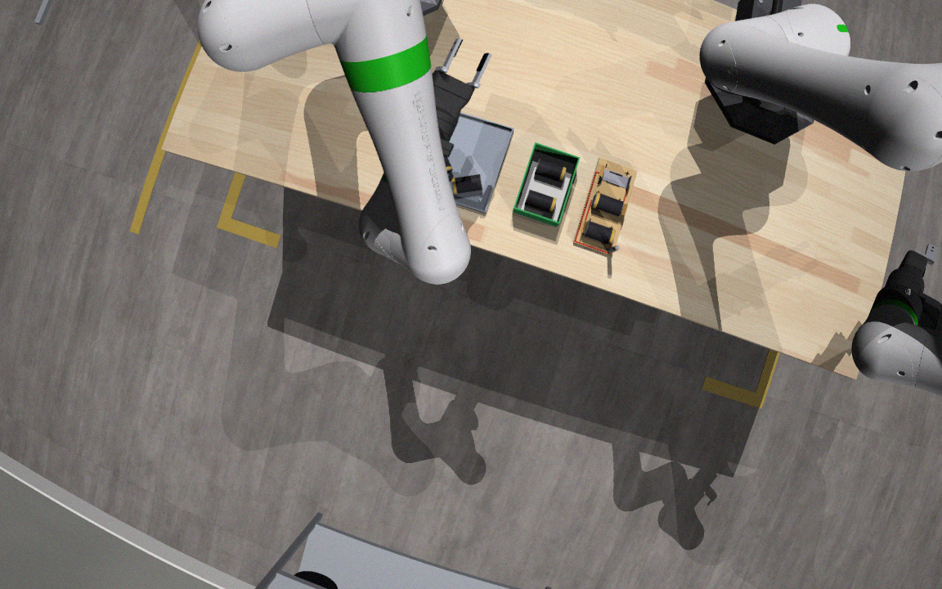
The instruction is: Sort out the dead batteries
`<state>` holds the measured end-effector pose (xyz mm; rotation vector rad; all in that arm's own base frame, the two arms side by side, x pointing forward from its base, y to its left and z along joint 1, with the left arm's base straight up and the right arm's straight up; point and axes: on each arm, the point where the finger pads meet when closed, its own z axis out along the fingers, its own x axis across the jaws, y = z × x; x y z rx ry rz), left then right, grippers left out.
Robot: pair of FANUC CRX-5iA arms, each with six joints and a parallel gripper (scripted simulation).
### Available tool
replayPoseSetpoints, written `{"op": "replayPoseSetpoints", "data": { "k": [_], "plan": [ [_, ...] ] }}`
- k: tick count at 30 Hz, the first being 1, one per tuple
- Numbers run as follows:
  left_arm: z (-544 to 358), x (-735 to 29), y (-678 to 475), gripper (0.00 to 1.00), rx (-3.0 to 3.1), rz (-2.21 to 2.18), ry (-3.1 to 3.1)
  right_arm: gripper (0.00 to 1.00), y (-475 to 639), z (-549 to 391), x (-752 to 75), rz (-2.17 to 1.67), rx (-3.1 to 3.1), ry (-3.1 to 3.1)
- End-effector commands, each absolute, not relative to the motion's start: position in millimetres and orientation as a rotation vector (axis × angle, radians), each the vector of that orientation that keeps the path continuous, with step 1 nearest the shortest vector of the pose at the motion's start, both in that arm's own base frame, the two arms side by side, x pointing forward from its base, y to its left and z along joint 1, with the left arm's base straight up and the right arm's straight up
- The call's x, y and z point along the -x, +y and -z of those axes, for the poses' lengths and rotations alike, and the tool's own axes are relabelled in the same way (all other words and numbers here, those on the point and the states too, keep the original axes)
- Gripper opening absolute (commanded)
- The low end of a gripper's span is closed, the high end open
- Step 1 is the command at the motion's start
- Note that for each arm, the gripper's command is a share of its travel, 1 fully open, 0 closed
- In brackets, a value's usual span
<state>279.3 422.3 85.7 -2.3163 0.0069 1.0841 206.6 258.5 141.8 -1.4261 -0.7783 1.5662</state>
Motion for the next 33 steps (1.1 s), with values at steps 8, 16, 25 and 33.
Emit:
{"op": "replayPoseSetpoints", "data": {
  "k": [8, 16, 25, 33],
  "plan": [
    [-86.7, -279.6, 422.5, 1.0, 2.316, -1.082, 0.005, 1.0, 258.4, -142.5, -206.9, -1.565, 1.426, -0.78],
    [-86.7, -279.6, 422.5, 1.0, 2.316, -1.082, 0.005, 1.0, 258.4, -142.5, -206.9, -1.565, 1.426, -0.78],
    [-88.3, -272.9, 424.4, 1.0, 2.329, -1.066, -0.062, 1.0, 282.7, -133.3, -215.4, -1.528, 1.385, -0.987],
    [-95.8, -244.2, 431.2, 1.0, 2.365, -0.994, -0.367, 1.0, 327.6, -113.8, -229.2, -1.421, 1.288, -1.38]
  ]
}}
